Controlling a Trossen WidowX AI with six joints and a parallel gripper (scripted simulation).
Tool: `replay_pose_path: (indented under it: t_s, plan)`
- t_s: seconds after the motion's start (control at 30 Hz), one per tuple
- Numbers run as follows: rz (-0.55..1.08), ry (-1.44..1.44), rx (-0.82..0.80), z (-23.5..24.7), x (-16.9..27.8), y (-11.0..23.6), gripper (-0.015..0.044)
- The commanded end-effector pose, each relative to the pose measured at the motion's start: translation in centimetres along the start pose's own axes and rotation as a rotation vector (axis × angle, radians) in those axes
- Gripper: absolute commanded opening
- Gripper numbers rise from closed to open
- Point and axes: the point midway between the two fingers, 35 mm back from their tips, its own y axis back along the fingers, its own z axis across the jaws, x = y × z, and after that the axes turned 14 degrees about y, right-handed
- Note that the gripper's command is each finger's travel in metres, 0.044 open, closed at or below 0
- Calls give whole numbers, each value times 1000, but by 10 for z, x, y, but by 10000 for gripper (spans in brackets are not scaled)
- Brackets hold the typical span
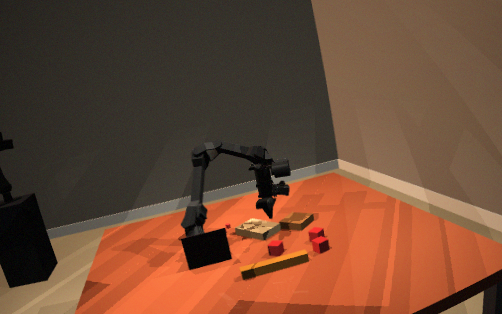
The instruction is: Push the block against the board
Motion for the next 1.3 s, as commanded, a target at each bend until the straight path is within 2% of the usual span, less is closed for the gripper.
replay_pose_path:
  t_s: [0.0, 1.27]
  plan:
    - [3, 120, -4, 9, 8, 0, 0]
    - [-12, 1424, -11, 83, 82, 3, 0]
